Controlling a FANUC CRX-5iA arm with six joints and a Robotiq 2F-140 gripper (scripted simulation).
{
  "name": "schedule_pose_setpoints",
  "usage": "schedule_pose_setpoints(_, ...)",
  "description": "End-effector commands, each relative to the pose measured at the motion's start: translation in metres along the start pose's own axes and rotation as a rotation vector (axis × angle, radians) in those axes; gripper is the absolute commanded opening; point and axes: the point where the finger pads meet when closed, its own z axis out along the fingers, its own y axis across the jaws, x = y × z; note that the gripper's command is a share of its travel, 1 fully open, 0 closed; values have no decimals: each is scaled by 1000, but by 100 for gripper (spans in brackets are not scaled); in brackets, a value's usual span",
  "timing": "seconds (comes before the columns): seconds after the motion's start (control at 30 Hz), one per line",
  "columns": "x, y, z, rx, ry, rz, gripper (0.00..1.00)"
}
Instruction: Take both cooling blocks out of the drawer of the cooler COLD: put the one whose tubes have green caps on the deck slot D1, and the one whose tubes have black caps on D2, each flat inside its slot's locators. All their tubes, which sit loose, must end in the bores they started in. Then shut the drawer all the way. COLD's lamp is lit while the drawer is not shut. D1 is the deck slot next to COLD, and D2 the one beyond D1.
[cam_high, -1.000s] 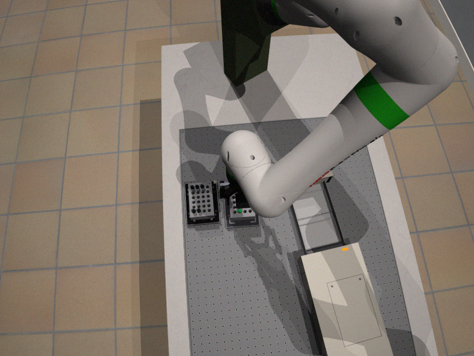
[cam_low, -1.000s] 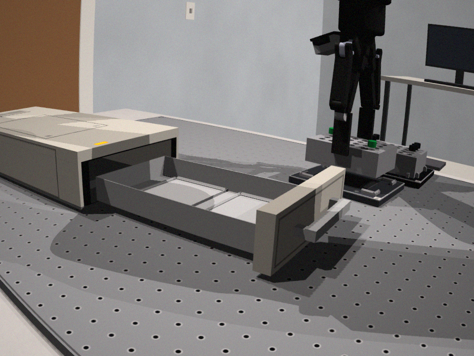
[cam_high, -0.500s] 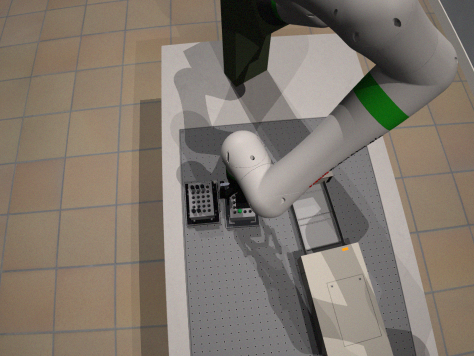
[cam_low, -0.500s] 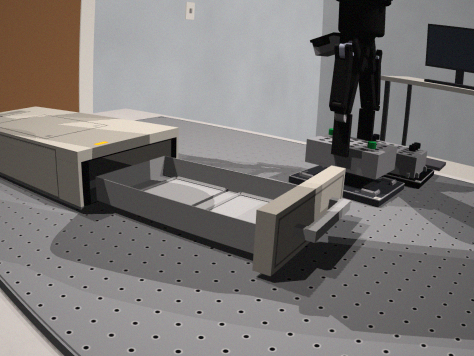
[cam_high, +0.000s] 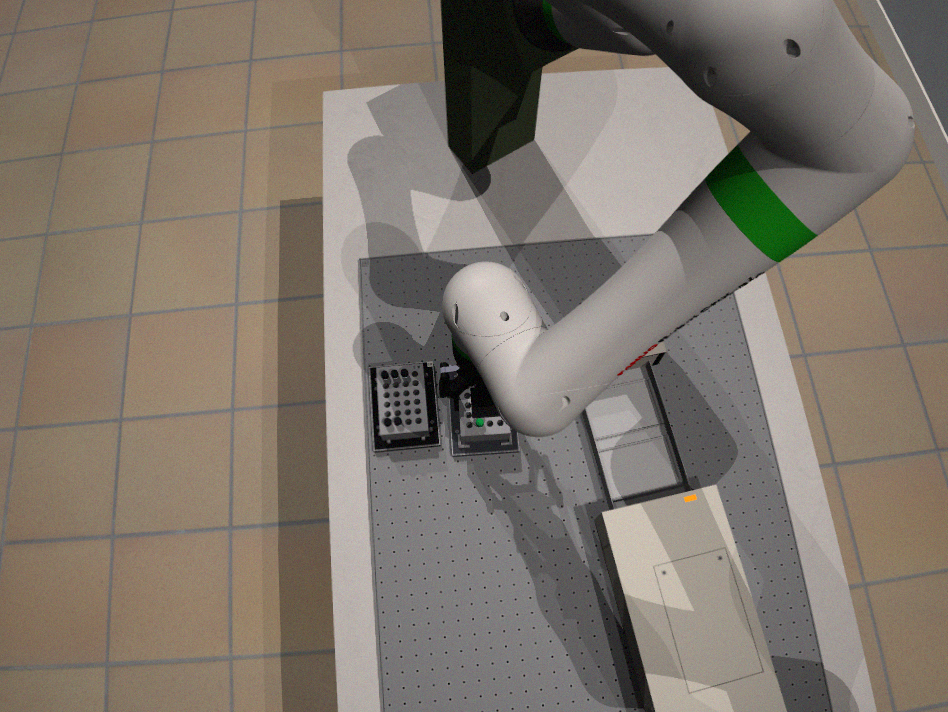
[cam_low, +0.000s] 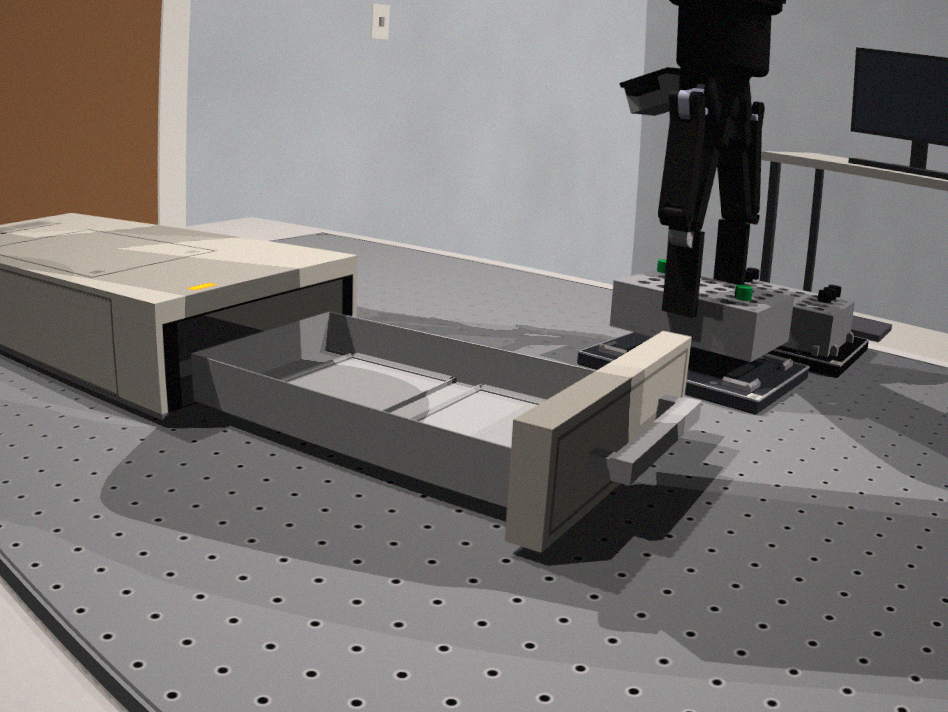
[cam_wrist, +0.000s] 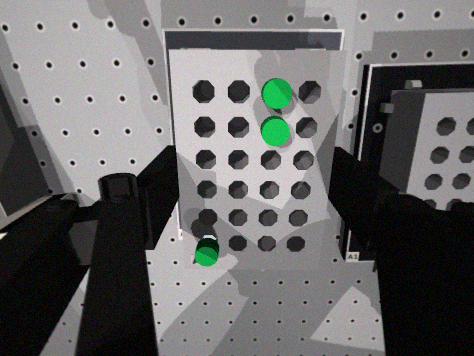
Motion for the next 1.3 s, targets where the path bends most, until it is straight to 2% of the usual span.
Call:
schedule_pose_setpoints(0.0, 1, 1, 0, -1, 1, -1, 10)
schedule_pose_setpoints(1.27, 1, 1, 5, -1, 1, -1, 10)
